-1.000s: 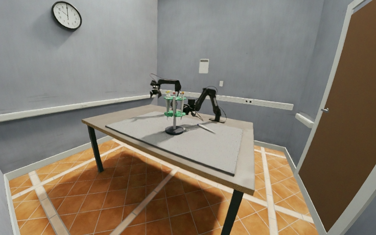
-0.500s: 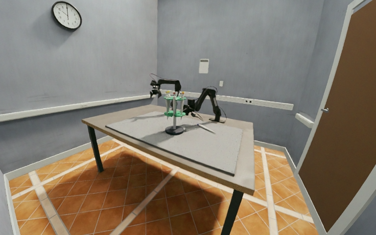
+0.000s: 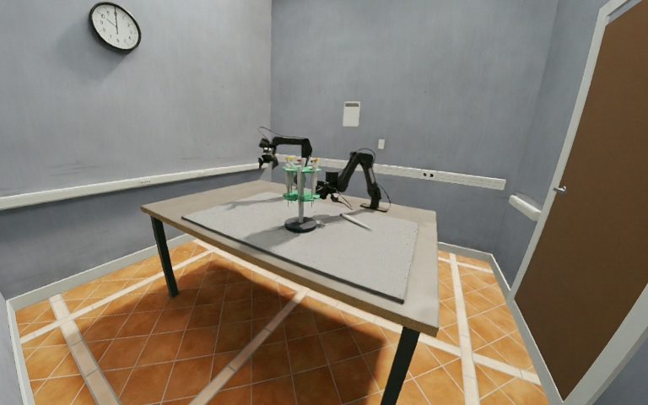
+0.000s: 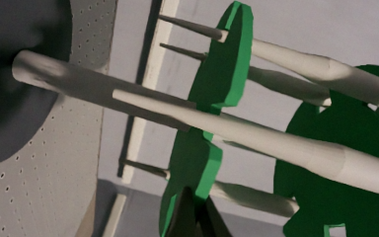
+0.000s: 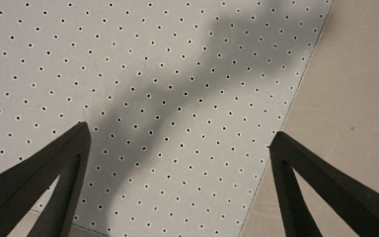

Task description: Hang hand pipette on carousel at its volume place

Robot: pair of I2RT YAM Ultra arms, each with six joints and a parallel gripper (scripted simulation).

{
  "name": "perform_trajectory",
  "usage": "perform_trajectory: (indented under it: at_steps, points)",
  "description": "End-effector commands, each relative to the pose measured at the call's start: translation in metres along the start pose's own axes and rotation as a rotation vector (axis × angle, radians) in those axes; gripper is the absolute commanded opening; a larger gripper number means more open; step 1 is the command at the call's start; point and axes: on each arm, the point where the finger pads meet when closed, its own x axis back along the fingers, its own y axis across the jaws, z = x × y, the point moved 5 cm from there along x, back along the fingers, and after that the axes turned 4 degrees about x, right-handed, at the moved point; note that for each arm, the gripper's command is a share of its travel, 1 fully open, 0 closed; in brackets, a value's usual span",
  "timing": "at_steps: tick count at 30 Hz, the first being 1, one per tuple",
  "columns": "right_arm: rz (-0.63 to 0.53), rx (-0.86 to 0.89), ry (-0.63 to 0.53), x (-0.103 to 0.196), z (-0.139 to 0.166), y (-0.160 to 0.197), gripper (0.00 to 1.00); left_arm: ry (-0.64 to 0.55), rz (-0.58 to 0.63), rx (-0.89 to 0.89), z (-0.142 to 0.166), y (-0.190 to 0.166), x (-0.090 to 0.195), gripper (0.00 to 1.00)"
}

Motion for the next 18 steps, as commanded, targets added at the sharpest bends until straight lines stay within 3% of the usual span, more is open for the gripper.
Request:
perform_trajectory:
  at_steps: [1, 4, 7, 15, 18]
  points:
    - [0.009, 0.01, -0.027, 0.003, -0.004, -0.004, 1.0, 0.082, 0.009, -0.004, -0.009, -0.009, 0.001, 0.0]
    - [0.009, 0.01, -0.027, 0.003, -0.004, -0.004, 1.0, 0.081, -0.004, -0.009, -0.013, -0.007, 0.001, 0.0]
    - [0.009, 0.01, -0.027, 0.003, -0.004, -0.004, 1.0, 0.192, 0.003, -0.005, -0.022, -0.01, 0.0, 0.0]
    - [0.009, 0.01, -0.027, 0.003, -0.004, -0.004, 1.0, 0.198, -0.011, -0.009, -0.03, -0.008, -0.004, 0.0]
    - [0.009, 0.01, -0.027, 0.003, -0.004, -0.004, 1.0, 0.308, -0.014, -0.009, -0.038, -0.009, -0.008, 0.0]
